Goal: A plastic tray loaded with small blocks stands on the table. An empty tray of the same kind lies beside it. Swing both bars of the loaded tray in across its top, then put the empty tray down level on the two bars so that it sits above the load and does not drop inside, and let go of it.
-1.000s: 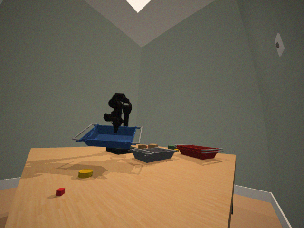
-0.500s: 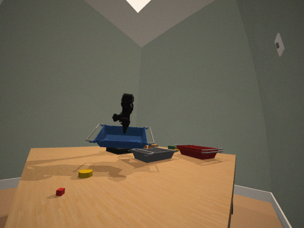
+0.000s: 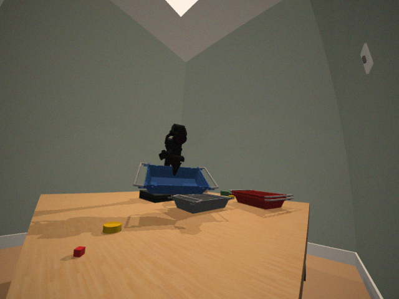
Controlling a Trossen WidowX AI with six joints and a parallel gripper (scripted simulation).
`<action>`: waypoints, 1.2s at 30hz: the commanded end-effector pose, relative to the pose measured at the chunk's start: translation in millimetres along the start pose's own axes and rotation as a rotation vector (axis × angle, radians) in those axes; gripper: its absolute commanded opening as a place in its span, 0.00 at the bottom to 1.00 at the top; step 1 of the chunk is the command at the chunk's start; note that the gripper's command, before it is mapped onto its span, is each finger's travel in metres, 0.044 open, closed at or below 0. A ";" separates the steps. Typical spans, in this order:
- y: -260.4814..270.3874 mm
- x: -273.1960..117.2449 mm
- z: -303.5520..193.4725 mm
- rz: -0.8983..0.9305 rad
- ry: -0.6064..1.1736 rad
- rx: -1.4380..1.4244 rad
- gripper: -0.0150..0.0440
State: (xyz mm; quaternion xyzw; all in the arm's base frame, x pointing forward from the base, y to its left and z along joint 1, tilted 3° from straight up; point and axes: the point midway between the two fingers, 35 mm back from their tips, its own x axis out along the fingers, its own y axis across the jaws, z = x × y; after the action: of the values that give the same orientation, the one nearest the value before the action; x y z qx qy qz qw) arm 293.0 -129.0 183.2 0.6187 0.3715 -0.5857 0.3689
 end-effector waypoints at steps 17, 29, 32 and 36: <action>-14.7 -10.1 -70.5 0.040 0.004 -0.180 0.25; -32.1 -10.8 -112.2 0.041 0.011 -0.294 0.25; -37.3 -11.0 -122.2 0.041 0.013 -0.322 0.25; -44.8 -11.3 -135.2 0.041 0.016 -0.360 0.25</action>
State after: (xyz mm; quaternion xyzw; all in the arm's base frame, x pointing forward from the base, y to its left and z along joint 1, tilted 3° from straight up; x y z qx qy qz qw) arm 313.6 4.3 188.7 0.5495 0.4671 -0.5113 0.4675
